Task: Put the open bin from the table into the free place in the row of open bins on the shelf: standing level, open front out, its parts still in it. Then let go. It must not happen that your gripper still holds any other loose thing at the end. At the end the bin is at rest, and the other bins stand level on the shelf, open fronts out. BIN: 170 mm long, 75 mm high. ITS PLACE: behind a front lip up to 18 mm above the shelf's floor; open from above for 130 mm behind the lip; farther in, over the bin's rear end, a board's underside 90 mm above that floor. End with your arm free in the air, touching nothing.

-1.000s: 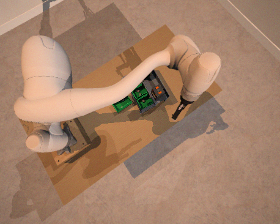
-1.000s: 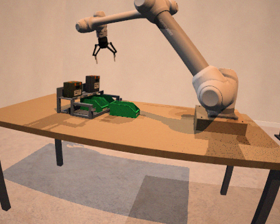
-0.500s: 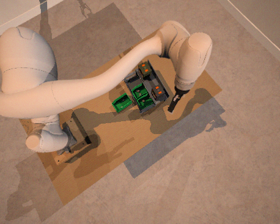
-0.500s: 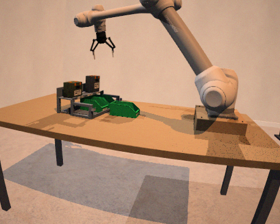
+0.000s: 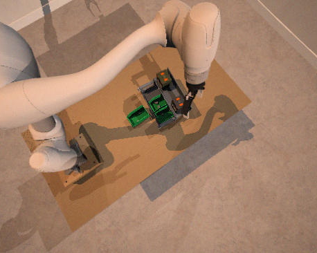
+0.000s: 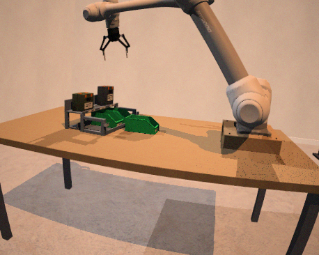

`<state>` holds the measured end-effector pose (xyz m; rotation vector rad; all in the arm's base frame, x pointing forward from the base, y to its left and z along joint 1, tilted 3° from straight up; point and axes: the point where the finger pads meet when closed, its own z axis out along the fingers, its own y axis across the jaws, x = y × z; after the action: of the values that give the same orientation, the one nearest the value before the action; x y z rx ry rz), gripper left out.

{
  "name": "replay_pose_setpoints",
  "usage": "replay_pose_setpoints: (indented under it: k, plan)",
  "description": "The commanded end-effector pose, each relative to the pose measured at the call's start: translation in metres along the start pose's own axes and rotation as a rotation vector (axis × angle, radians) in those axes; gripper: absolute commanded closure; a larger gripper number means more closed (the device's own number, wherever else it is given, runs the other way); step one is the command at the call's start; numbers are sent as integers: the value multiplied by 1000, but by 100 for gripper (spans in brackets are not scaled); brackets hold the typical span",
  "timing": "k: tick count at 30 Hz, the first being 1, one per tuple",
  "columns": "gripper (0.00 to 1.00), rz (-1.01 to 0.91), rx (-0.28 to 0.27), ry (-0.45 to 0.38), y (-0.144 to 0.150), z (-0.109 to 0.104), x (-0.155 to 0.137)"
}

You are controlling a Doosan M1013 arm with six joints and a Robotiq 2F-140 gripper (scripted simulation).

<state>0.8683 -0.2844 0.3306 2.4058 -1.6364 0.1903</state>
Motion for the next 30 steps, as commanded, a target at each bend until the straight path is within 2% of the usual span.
replay_pose_setpoints:
  k: [1,2,17,19,30]
  plan:
    - [0,-10,5,8,-1,-11,-9]
    - [0,-10,5,8,-1,-11,-9]
    - [0,-99,56,76,2,-103,-89]
    - [0,-99,56,76,2,-103,-89]
    - [0,-170,102,129,16,-169,-154]
